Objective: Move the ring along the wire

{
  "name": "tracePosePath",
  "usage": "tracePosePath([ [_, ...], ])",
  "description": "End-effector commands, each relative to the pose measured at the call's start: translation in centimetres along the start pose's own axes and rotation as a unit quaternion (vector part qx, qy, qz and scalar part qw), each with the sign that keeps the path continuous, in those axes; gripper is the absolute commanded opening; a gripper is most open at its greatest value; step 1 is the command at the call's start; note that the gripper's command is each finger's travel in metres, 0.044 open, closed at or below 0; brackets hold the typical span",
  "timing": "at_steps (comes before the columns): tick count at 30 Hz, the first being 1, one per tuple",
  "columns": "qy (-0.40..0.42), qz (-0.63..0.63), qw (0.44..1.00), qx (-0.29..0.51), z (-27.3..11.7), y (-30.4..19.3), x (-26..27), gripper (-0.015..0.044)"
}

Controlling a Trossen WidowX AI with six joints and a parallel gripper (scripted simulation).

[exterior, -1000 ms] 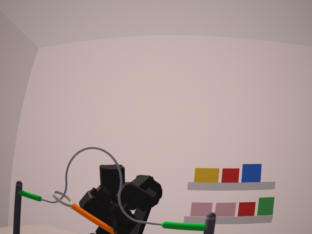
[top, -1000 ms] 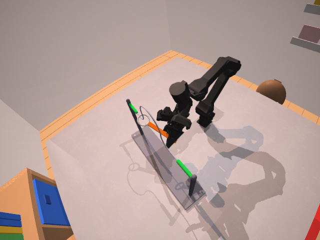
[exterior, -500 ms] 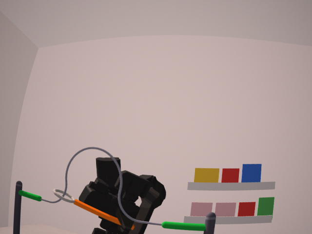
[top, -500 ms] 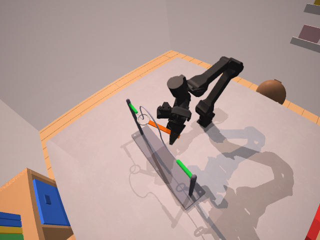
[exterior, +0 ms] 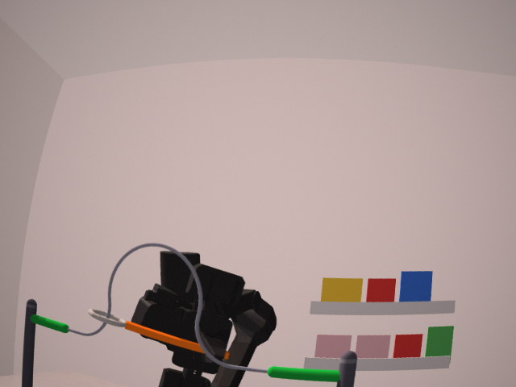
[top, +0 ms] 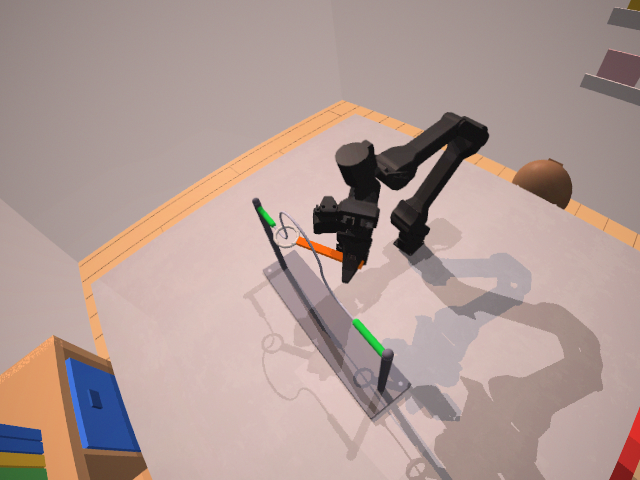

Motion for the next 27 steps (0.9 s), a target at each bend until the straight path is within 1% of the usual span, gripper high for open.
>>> tracePosePath([
  [1,0.015,0.011,1.0,0.005,-0.1,-0.2,0.9,-0.015],
  [13,0.042,0.053,0.998,0.014,-0.3,-0.5,2.4,-0.015],
  [27,0.051,0.075,0.996,0.018,-0.6,-0.5,3.6,-0.015],
])
Point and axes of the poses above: the point midway between the two fingers, 35 mm back from their tips, its own z axis out along the fingers, its own x axis across the jaws, y = z × x, the point moved 5 cm from there along -z, back along the fingers, and after that the axes turned 15 degrees about z, right-handed, at the moved point
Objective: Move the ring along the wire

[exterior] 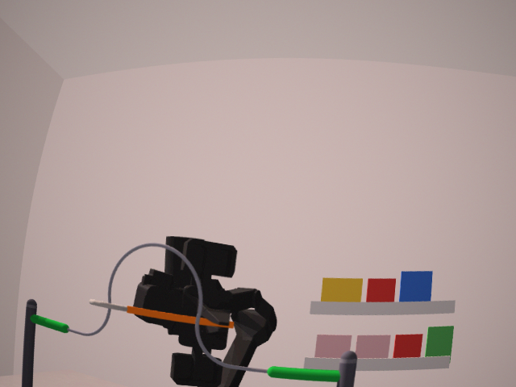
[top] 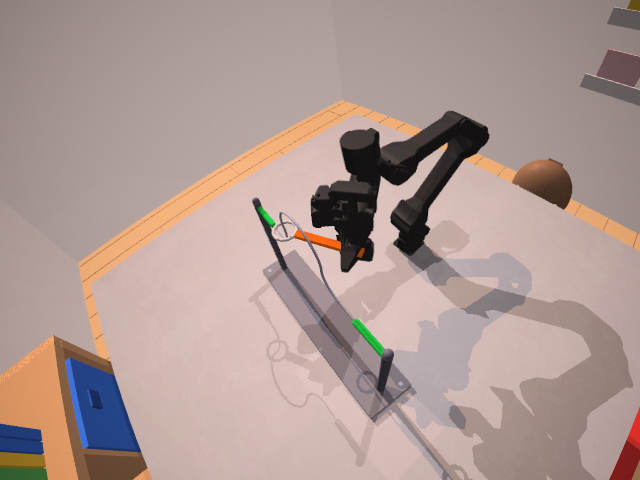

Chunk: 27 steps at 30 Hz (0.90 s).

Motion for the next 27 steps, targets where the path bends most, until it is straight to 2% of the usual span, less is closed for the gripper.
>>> tracePosePath([
  [1,0.004,0.002,1.0,0.003,-0.07,-0.19,0.71,-0.015],
  [27,-0.054,-0.049,0.997,-0.017,-0.14,-0.38,1.58,-0.015],
])
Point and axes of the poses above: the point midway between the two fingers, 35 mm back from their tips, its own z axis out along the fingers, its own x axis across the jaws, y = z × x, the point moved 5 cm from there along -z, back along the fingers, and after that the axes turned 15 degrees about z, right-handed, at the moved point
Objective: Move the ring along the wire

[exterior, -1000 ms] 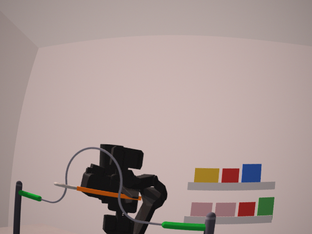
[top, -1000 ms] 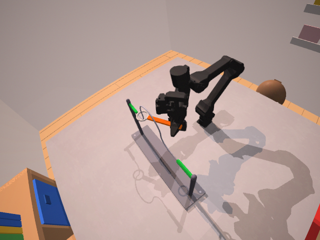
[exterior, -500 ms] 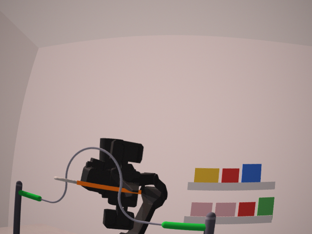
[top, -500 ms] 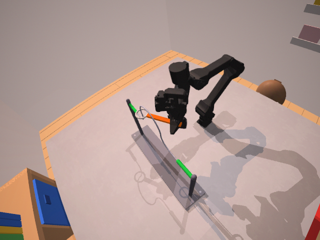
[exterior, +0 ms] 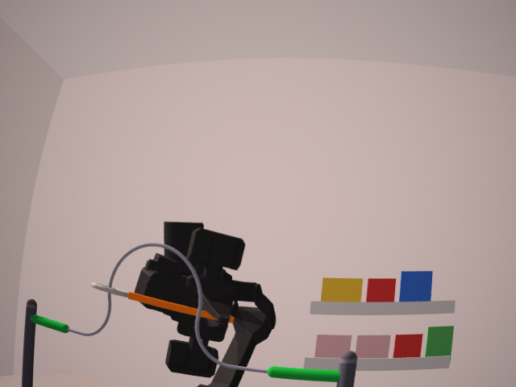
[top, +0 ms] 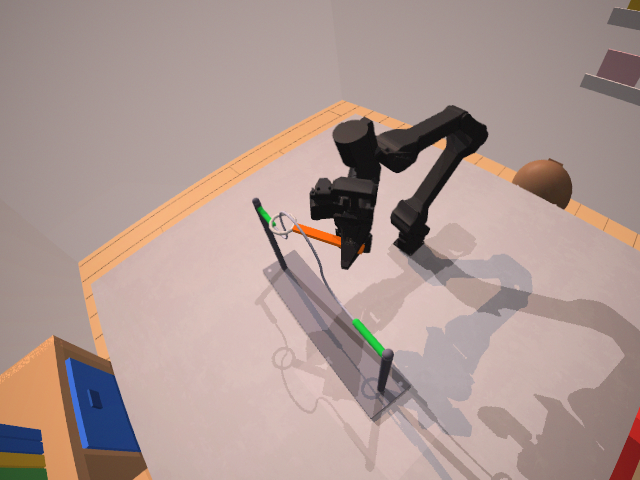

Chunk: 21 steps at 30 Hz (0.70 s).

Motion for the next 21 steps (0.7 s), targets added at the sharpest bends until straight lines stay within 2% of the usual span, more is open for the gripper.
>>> tracePosePath([
  [1,-0.01,-0.018,1.0,-0.007,0.01,0.01,0.36,-0.015],
  [21,-0.114,-0.143,0.982,-0.05,0.12,0.07,-0.12,-0.015],
])
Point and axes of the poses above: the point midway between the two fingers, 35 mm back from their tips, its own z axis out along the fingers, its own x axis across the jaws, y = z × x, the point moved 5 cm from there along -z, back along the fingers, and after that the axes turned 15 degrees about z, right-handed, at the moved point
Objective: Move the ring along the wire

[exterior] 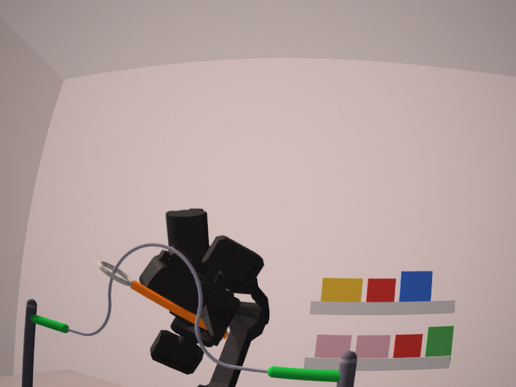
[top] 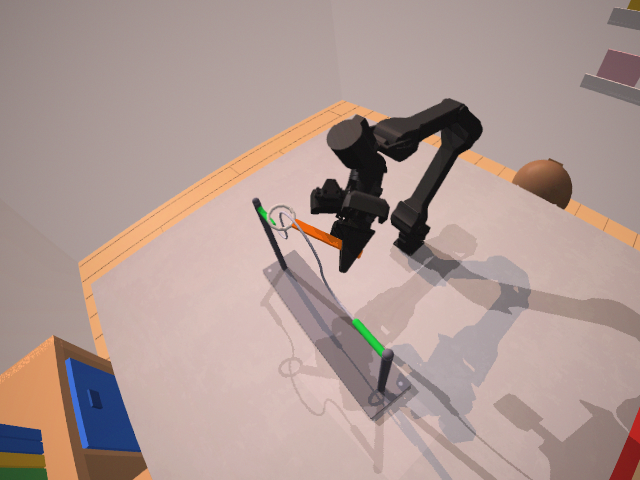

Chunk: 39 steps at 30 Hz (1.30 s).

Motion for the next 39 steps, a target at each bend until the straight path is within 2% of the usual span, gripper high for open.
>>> tracePosePath([
  [1,-0.015,-0.025,1.0,-0.01,0.0,0.1,0.2,-0.015],
  [20,-0.115,-0.149,0.981,-0.054,0.1,0.2,-0.4,-0.015],
  [39,-0.209,-0.269,0.935,-0.096,0.1,0.5,-1.0,-0.015],
])
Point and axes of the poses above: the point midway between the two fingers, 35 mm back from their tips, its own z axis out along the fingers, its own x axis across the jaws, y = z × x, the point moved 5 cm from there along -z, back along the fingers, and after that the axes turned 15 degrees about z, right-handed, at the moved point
